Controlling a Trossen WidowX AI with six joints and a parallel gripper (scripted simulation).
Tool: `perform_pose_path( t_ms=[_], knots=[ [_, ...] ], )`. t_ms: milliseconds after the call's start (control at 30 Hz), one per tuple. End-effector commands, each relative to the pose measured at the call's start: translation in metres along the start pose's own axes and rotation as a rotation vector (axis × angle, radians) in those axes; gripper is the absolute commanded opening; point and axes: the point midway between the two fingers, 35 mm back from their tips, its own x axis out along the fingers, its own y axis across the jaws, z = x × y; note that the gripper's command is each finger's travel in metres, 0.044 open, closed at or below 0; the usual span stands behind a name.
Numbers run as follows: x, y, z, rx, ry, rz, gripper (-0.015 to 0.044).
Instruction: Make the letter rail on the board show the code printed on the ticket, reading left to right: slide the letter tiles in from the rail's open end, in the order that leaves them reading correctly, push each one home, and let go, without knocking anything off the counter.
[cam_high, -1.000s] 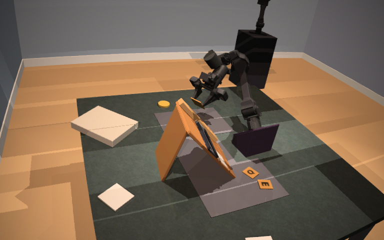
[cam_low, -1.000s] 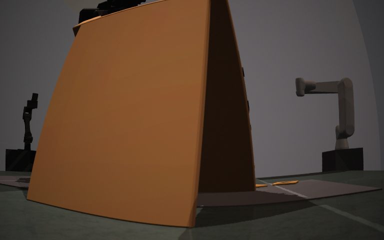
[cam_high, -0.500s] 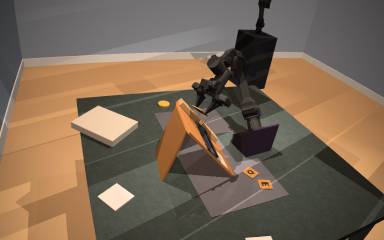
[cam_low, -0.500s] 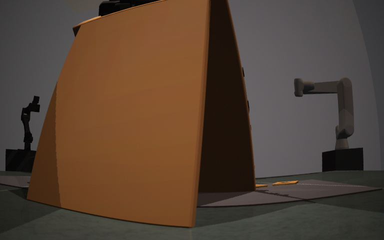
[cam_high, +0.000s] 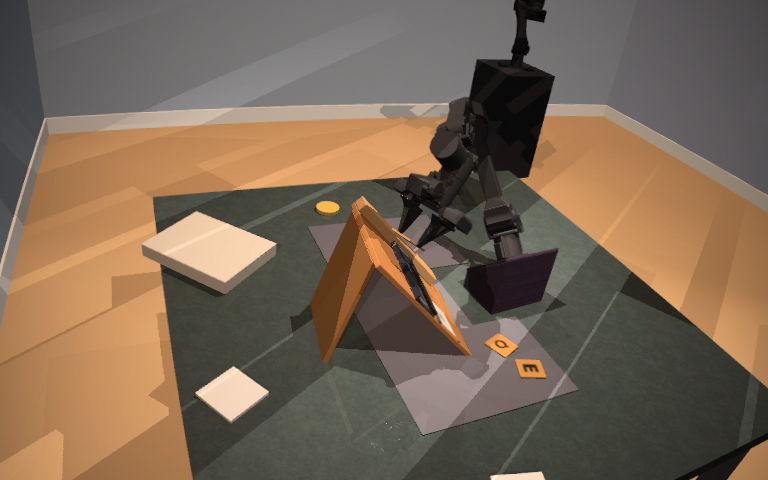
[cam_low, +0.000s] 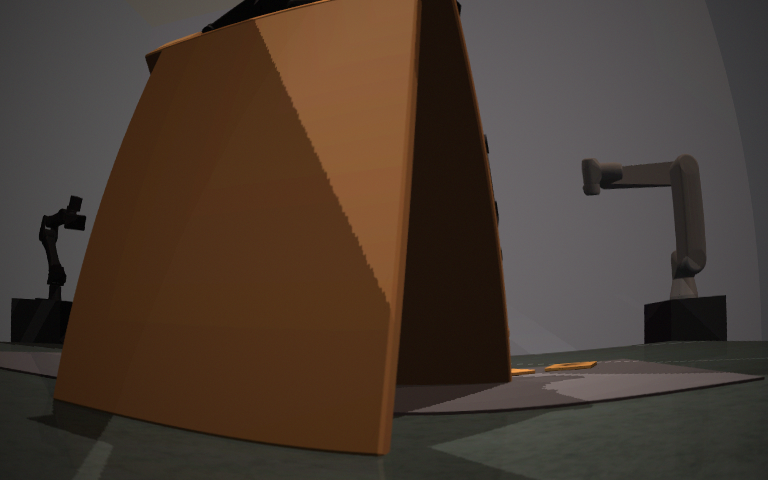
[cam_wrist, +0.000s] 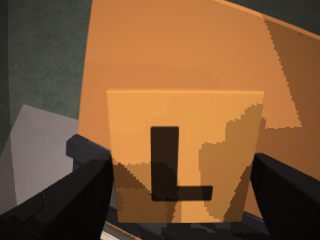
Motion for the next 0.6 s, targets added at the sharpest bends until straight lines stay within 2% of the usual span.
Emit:
perform_pose_path(
  t_ms=[0,567],
  knots=[
    [0.004,0.016,0.003,0.019,-0.002,-0.024,0.0000],
    [0.028,0.084,0.001,0.123,0.002,-0.138,0.0000]
  ],
)
